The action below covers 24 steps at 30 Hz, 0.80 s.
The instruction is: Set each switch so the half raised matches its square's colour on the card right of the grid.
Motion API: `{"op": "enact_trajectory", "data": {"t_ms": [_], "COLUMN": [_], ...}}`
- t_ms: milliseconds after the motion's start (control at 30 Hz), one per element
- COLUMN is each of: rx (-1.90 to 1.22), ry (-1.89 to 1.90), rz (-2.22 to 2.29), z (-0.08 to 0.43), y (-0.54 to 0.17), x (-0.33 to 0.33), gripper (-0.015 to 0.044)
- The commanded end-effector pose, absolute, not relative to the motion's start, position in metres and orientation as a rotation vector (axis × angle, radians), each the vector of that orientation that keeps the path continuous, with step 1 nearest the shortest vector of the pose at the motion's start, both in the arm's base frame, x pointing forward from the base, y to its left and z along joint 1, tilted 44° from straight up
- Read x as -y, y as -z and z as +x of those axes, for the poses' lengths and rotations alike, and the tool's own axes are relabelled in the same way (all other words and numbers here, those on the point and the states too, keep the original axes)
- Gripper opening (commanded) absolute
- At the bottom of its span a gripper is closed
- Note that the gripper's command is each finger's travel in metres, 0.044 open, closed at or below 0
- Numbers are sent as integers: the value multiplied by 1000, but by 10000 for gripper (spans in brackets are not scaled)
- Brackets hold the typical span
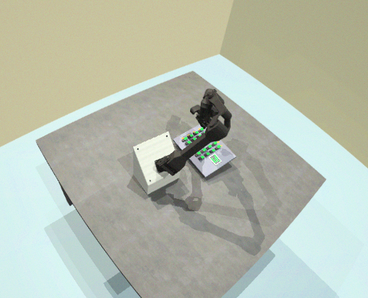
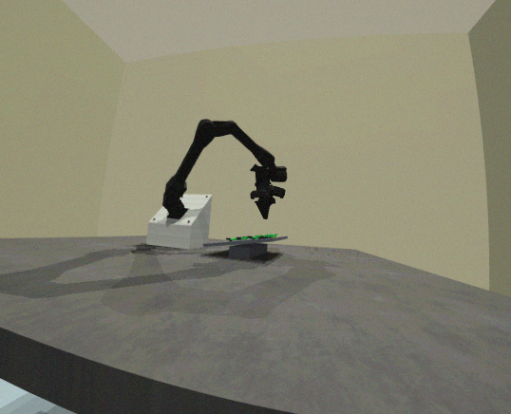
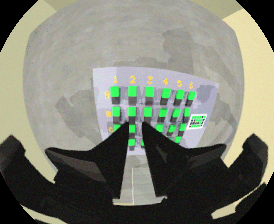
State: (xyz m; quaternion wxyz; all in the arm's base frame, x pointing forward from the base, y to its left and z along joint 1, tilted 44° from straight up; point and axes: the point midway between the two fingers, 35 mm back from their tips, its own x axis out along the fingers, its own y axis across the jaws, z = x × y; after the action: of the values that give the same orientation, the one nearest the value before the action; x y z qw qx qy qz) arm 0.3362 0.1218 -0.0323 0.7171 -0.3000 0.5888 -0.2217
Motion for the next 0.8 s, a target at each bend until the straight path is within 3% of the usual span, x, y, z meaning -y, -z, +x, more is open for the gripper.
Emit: {"op": "enact_trajectory", "data": {"t_ms": [0,767], "rx": [-1288,-1262], "ry": [482,474], "rz": [-662,-668], "z": [343,354], "y": [37,76], "x": [-123,-86], "gripper": [0,0]}}
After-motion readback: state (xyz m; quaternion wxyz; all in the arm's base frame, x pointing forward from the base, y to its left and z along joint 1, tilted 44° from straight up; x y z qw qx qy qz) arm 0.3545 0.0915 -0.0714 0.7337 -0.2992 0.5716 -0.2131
